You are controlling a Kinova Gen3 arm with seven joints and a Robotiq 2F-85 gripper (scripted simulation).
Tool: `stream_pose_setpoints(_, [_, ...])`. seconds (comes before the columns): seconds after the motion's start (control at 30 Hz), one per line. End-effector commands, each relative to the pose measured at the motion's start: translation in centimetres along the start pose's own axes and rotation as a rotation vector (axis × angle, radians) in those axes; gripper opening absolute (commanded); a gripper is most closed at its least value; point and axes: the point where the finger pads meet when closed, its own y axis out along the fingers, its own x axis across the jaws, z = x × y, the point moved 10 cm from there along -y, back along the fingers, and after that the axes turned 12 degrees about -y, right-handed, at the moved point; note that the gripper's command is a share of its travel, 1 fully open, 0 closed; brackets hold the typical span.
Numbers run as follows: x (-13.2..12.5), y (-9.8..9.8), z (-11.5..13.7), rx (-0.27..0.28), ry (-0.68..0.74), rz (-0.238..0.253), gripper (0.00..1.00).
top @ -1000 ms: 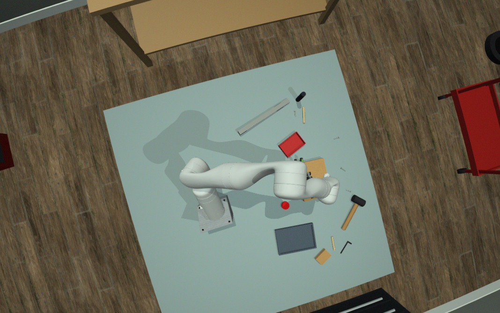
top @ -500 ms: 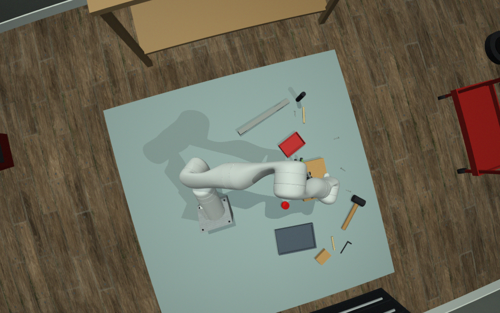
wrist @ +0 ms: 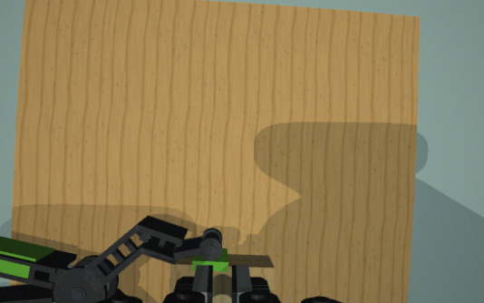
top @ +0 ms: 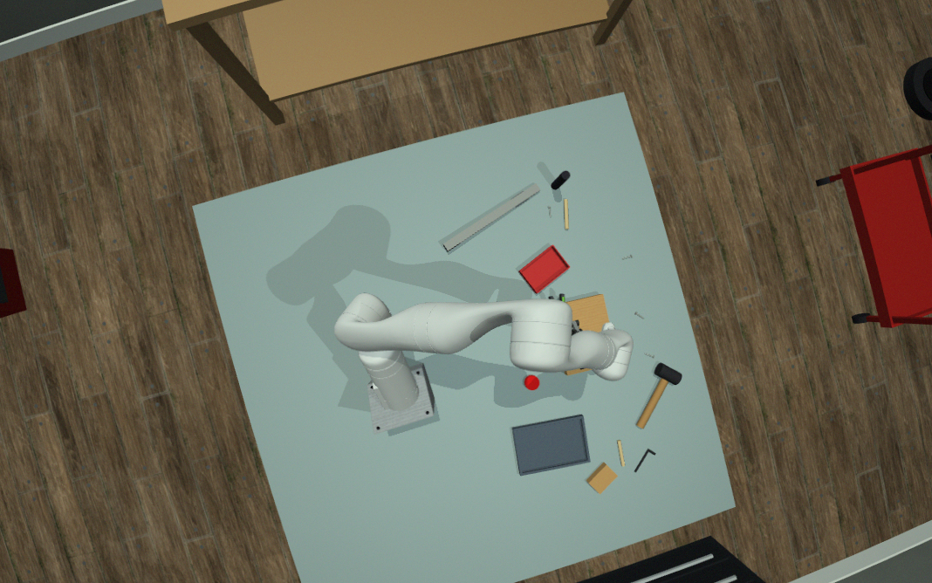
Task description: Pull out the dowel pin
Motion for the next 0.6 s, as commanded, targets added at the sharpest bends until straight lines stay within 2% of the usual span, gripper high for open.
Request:
stream_pose_setpoints(0.0, [0.01, -0.03, 0.07, 0.005, -0.013, -0.002, 0.10])
stream_pose_setpoints(0.57, [0.01, -0.03, 0.07, 0.005, -0.027, -0.002, 0.10])
